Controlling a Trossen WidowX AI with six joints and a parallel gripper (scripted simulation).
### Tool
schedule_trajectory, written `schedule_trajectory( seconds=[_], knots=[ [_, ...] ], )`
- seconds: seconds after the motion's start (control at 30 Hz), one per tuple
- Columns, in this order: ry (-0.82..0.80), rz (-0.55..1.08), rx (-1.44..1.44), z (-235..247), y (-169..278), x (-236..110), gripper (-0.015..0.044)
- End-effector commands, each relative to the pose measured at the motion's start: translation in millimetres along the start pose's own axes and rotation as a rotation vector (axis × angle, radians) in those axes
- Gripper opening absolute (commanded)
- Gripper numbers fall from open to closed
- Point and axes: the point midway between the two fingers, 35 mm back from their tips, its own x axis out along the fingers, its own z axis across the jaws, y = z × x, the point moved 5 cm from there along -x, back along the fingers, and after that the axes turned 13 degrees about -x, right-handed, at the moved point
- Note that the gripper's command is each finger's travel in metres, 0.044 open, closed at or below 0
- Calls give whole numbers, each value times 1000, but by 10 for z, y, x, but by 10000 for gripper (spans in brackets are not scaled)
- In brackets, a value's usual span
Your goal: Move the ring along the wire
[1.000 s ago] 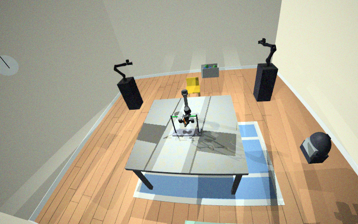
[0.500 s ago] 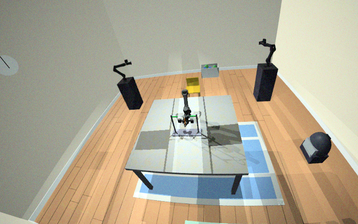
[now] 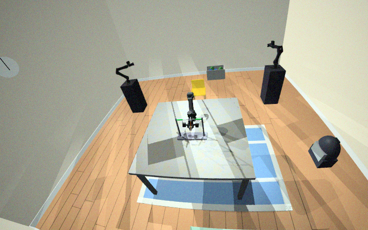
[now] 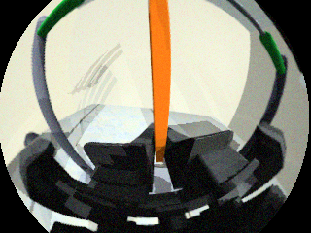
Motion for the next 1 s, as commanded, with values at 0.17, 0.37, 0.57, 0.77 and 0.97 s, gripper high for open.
schedule_trajectory(
  seconds=[0.17,0.37,0.57,0.77,0.97],
  knots=[
    [-13,-5,9,100,-4,-13,-150],
    [-8,31,37,173,-33,-52,-150],
    [6,87,88,296,-91,-111,-150],
    [26,96,127,401,-131,-109,-150],
    [41,101,153,493,-167,-103,-150]
  ],
)
